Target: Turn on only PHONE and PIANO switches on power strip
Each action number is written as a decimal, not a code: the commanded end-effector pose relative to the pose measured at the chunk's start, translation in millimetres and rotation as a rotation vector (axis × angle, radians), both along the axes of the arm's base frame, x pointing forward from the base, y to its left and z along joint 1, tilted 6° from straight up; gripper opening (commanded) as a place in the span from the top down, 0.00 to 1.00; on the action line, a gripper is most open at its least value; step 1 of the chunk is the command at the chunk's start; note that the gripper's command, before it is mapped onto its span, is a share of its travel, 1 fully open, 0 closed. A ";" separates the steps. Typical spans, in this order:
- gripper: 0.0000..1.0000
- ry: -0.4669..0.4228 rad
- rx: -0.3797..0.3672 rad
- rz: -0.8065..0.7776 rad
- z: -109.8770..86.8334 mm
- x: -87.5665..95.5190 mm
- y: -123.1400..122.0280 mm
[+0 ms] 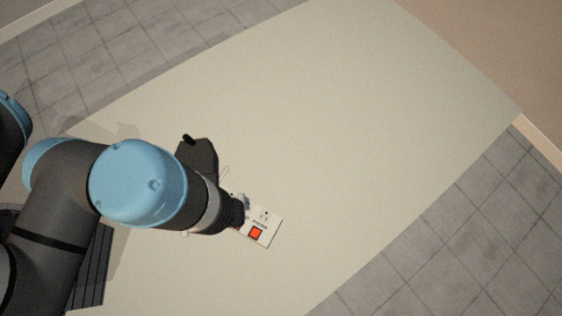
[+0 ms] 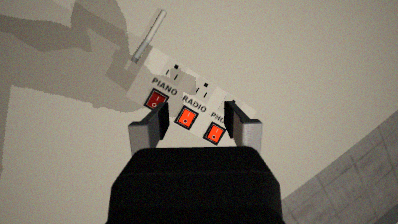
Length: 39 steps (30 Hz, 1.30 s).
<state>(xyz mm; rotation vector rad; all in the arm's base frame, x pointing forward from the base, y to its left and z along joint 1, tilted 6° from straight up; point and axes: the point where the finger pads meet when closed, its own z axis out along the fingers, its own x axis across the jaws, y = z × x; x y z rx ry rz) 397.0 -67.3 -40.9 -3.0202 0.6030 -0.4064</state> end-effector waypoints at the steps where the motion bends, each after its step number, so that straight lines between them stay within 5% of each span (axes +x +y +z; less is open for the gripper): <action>1: 0.00 0.073 -0.037 0.173 7.6 8.8 6.2; 14: 0.00 0.169 -0.121 0.510 39.0 22.6 24.3; 39: 0.00 0.175 -0.125 0.528 41.0 23.2 25.5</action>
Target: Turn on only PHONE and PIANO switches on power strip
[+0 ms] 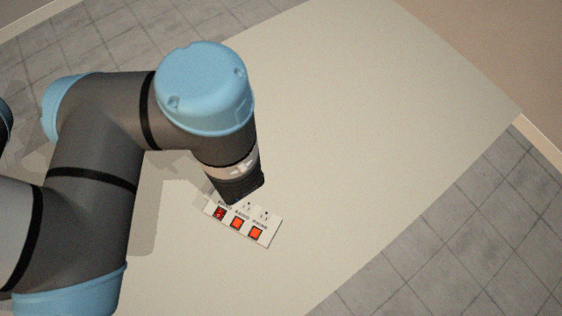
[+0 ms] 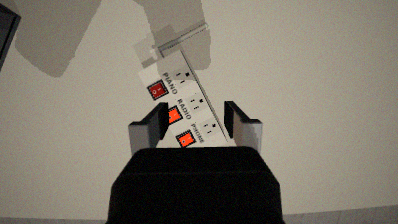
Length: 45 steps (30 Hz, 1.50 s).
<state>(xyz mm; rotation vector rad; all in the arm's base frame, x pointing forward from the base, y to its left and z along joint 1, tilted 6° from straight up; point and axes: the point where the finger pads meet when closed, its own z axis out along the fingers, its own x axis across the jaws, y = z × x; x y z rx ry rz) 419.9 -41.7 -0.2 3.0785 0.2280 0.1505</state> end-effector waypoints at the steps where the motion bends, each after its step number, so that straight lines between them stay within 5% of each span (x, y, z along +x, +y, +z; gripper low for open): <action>1: 0.00 -0.001 0.000 -0.002 0.3 0.4 -0.1; 28: 0.00 -0.013 0.026 -0.264 -8.6 1.5 3.8; 45: 0.00 -0.034 0.073 -0.744 -23.7 1.9 6.8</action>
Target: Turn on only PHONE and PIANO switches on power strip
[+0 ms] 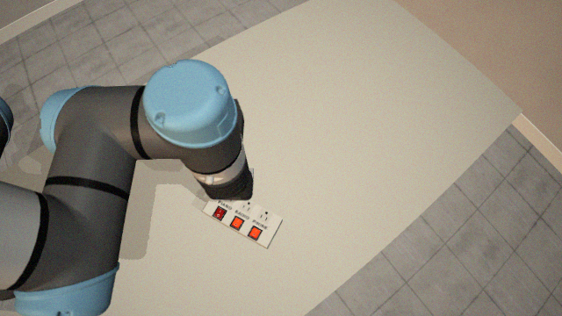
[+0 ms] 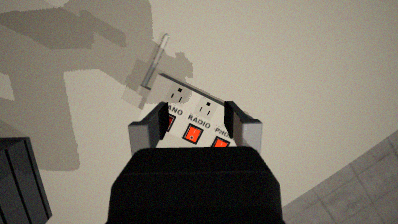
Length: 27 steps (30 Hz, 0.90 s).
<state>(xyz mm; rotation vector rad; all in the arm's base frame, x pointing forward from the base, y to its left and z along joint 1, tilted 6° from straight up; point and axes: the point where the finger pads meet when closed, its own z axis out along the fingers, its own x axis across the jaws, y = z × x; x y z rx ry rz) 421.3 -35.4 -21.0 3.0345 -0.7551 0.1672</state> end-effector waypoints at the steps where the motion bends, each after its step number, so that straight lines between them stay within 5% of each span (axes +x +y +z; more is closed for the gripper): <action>1: 0.00 -0.007 0.005 -0.152 -4.1 0.4 0.5; 27: 0.00 -0.050 0.108 -1.174 -31.7 -15.9 -5.4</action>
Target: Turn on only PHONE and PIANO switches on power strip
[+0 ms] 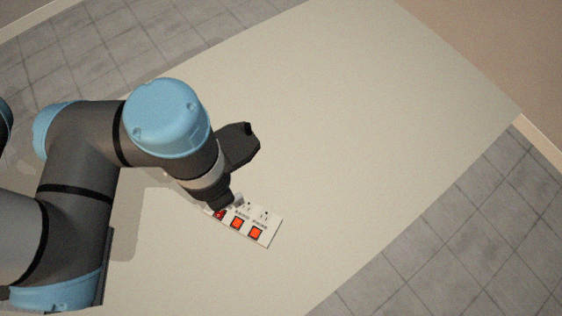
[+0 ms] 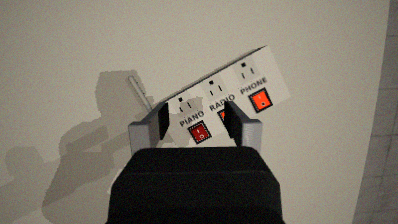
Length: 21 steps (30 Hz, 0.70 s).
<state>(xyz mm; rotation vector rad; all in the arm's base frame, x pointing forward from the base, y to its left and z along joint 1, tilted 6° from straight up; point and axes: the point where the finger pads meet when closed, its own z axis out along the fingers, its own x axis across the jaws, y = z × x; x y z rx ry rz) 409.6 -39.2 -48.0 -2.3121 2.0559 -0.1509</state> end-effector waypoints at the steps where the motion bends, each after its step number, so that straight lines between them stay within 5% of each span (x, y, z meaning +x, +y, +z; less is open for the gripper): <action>1: 0.00 -0.009 0.009 -0.255 -5.7 -5.5 -1.9; 21: 0.00 -0.034 0.068 -0.838 -19.2 -28.1 -5.1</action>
